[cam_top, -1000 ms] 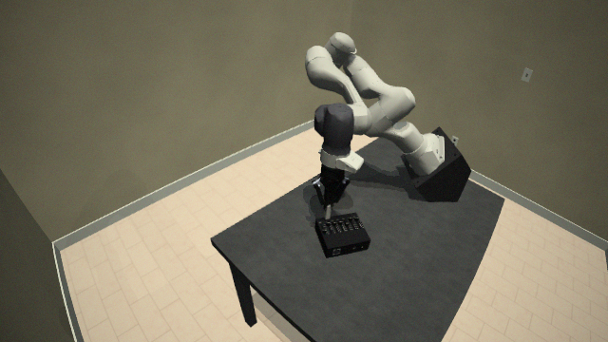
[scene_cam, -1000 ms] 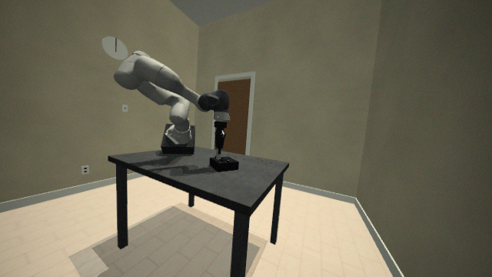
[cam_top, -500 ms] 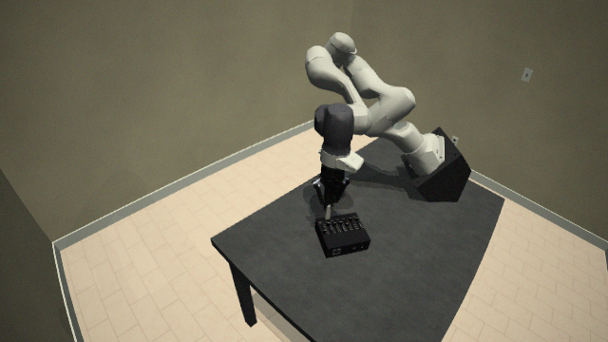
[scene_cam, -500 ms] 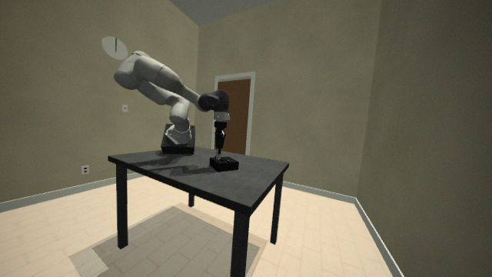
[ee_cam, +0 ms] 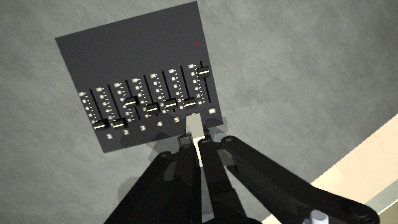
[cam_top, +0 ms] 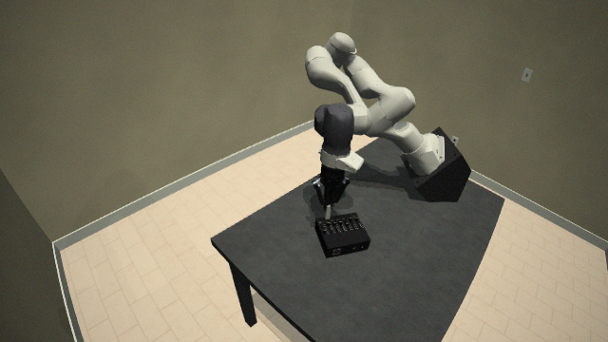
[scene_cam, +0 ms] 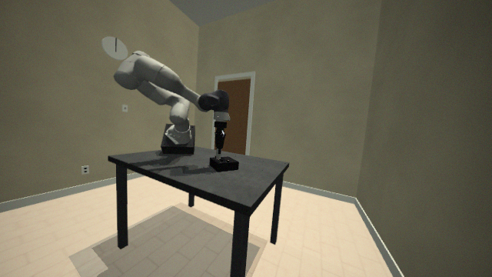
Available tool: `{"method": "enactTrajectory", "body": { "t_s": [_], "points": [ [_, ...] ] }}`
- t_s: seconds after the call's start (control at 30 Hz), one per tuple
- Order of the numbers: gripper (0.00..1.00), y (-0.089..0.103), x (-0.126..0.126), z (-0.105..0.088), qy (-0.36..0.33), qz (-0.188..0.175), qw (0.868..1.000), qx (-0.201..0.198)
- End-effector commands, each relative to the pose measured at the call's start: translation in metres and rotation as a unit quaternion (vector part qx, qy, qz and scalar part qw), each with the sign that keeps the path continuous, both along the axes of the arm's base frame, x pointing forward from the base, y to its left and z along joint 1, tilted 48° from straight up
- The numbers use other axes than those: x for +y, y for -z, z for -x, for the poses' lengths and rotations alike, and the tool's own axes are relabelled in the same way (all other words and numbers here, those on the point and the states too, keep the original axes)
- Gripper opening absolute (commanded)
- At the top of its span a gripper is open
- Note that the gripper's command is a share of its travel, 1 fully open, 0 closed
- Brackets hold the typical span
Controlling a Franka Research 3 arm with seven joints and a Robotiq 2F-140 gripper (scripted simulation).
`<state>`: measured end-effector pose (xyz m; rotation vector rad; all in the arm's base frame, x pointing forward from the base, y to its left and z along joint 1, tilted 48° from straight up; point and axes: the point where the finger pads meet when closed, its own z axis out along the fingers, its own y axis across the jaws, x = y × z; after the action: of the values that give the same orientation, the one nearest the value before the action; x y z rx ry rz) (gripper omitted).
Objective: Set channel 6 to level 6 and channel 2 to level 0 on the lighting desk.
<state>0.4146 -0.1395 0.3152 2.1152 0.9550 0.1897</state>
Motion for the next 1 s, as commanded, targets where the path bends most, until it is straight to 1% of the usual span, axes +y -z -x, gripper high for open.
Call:
{"method": "enactTrajectory", "body": {
  "t_s": [0.0,0.97],
  "points": [
    [0.0,-0.0005,0.001,-0.0017,-0.004,0.001,1.0,0.0],
    [0.0,0.0074,-0.0061,-0.0067,-0.004,0.001,1.0,0.0]
  ]
}}
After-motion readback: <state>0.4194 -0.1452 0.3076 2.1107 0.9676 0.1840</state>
